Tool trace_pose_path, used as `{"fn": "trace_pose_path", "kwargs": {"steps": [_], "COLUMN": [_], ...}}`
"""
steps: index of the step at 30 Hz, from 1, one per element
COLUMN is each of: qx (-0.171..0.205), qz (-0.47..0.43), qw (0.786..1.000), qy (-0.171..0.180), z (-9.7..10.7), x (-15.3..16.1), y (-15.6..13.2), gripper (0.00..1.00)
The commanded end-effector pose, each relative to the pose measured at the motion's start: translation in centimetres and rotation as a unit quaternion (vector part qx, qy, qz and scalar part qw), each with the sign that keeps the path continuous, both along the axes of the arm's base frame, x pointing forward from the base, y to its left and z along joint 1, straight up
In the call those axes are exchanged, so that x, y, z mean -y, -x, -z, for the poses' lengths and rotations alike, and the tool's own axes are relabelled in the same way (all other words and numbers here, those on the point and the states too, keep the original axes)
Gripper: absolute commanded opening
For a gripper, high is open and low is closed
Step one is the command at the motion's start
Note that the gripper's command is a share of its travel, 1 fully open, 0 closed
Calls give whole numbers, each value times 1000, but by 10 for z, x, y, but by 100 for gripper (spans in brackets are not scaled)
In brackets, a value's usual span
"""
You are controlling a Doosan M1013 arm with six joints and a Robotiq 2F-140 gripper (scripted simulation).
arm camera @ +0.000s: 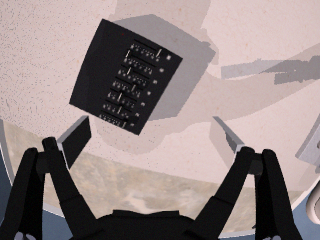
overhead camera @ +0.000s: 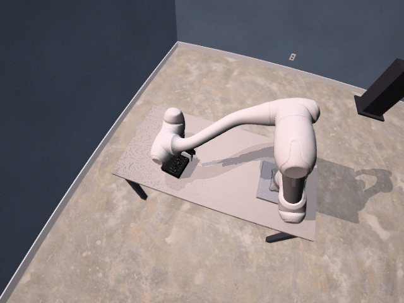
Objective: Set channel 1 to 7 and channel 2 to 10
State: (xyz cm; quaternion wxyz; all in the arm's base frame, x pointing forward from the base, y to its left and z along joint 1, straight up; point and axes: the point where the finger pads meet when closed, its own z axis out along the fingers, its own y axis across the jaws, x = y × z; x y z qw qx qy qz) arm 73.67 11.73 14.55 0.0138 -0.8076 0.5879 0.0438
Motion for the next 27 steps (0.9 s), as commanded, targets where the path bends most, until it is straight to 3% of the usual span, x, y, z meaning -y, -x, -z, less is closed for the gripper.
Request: {"fn": "trace_pose_path", "kwargs": {"steps": [1, 4, 5, 12, 19, 21, 22, 27], "qx": [-4, -4, -4, -7, -12, -12, -15, -18], "qz": [138, 163, 235, 390, 542, 542, 601, 686], "qw": [990, 987, 972, 921, 840, 840, 799, 728], "qy": [13, 13, 15, 14, 15, 15, 16, 21], "z": [-10, -12, -13, -23, -27, -27, -28, -28], "x": [4, 5, 6, 11, 13, 13, 13, 13], "y": [-20, -23, -27, -45, -53, -53, -53, -54], "gripper": [100, 100, 100, 100, 100, 100, 100, 100]}}
